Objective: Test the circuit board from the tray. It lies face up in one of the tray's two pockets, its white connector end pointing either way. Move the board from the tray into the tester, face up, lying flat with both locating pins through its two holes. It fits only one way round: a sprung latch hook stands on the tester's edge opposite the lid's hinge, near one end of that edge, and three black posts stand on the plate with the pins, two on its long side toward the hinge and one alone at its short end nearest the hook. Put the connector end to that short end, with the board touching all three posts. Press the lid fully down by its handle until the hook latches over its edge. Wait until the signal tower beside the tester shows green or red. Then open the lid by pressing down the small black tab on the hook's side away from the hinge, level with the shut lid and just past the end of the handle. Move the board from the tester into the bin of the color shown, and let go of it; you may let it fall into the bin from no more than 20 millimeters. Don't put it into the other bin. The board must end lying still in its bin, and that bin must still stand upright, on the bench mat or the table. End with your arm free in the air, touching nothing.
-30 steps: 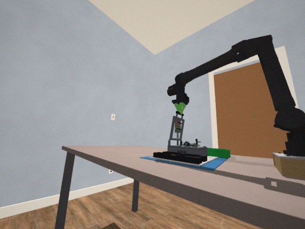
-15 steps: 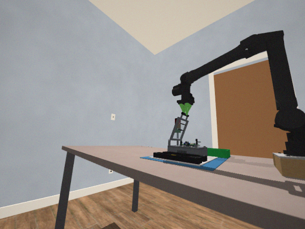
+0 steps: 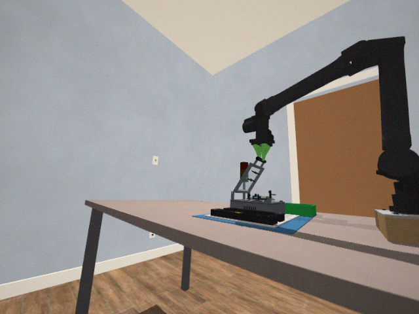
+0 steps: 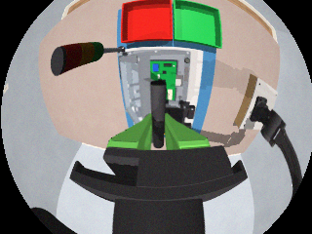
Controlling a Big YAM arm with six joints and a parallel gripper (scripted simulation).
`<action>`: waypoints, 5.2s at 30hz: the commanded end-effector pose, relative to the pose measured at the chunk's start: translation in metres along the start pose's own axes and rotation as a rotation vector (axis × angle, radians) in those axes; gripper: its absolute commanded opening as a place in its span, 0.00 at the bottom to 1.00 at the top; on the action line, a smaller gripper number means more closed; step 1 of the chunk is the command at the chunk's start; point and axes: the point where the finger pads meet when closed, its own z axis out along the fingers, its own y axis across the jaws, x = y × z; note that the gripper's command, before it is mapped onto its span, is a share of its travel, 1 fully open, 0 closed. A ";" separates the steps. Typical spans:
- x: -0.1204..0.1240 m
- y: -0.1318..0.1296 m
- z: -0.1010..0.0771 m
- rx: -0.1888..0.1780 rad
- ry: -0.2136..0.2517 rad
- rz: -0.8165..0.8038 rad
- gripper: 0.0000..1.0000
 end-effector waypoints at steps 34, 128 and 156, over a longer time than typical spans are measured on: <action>-0.003 -0.073 0.094 0.050 0.005 0.000 0.00; 0.000 -0.090 0.159 0.051 0.007 -0.001 0.00; 0.000 -0.090 0.162 0.051 0.007 -0.001 0.00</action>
